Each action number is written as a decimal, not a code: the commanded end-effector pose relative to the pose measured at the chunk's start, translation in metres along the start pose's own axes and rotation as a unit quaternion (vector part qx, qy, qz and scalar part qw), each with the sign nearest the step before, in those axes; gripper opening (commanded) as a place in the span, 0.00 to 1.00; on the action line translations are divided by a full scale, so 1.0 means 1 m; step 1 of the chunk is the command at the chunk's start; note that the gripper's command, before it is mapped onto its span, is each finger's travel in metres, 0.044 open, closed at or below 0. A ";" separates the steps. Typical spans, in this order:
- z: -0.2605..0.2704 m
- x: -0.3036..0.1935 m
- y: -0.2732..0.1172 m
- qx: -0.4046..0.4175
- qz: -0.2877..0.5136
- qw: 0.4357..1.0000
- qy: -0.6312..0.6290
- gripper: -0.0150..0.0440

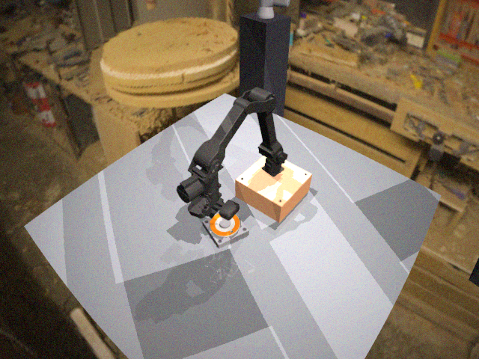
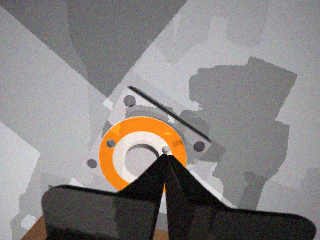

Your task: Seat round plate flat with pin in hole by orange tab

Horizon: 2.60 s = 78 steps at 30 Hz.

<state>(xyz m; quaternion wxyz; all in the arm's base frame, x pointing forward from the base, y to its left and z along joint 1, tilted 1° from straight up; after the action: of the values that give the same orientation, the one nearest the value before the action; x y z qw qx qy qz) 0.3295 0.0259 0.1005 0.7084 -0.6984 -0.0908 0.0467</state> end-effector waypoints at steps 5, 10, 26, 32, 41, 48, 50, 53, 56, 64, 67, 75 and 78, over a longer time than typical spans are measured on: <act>-0.008 0.002 0.011 -0.002 0.011 0.998 0.056 0.25; -0.008 0.002 0.040 -0.002 0.011 0.998 0.056 0.25; -0.018 -0.007 0.058 -0.002 0.012 0.998 0.056 0.25; -0.022 -0.011 0.058 -0.003 0.012 0.998 0.056 0.25; -0.025 -0.018 0.058 -0.003 0.012 0.998 0.056 0.25; -0.027 -0.022 0.058 -0.003 0.012 0.998 0.056 0.25; -0.027 -0.024 0.058 -0.003 0.012 0.998 0.056 0.25; -0.028 -0.026 0.058 -0.003 0.012 0.998 0.056 0.25; -0.029 -0.029 0.058 -0.003 0.012 0.998 0.056 0.25; -0.031 -0.034 0.058 -0.003 0.013 0.998 0.056 0.25; -0.031 -0.037 0.058 -0.003 0.013 0.998 0.056 0.25; -0.031 -0.042 0.058 -0.003 0.013 0.998 0.056 0.25; -0.031 -0.044 0.058 -0.003 0.013 0.998 0.056 0.25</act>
<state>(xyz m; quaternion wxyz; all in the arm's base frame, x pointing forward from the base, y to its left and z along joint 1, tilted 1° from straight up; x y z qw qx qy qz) 0.3013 -0.0109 0.0412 0.7108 -0.7019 -0.0450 0.0112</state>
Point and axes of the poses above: the point midway between the two fingers, 35 mm back from their tips, its own y axis out along the fingers, its own z axis across the jaws, x = y × z, the point moved 5 cm from there along -y, back along the fingers, and after that the axes turned 3 degrees about y, right-handed, at the moved point
